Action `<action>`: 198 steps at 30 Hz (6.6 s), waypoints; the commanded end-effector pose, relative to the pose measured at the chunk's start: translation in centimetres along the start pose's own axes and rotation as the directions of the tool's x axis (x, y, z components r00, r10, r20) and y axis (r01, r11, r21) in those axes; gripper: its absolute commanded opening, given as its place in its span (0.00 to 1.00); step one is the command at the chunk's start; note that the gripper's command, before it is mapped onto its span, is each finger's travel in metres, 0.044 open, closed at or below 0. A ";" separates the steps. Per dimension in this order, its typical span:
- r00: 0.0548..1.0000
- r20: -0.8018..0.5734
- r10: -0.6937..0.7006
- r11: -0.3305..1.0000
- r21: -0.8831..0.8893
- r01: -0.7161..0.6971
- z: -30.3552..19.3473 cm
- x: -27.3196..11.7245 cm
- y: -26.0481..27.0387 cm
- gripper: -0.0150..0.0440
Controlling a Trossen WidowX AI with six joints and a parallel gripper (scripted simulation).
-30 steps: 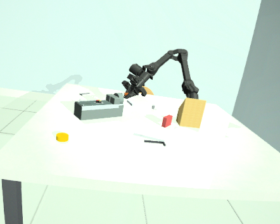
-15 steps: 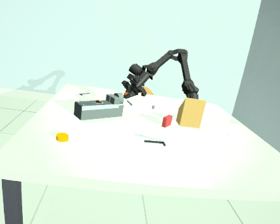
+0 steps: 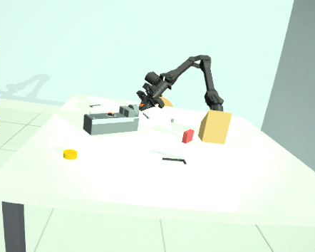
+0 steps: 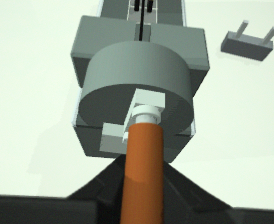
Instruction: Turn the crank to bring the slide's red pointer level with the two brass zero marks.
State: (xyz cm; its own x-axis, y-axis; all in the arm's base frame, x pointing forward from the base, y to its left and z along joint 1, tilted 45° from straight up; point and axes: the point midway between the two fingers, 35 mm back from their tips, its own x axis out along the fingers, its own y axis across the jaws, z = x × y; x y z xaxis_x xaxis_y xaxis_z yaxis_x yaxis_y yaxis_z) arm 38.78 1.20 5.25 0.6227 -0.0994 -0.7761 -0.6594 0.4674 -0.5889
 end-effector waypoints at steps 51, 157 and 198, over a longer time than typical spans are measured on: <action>1.000 0.000 -0.023 1.000 0.006 0.023 -2.9 2.9 -2.6 0.25; 1.000 -0.001 -0.022 1.000 0.006 0.022 -4.5 4.7 0.0 0.25; 1.000 -0.001 -0.021 1.000 0.006 0.021 -4.5 4.8 0.2 0.25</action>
State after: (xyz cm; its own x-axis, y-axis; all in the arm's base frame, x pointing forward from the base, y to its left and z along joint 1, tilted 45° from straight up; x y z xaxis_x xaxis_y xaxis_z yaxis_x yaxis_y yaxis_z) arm 40.17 -3.30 1.22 0.6544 -0.1133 -0.7476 -0.6273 0.4706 -0.6205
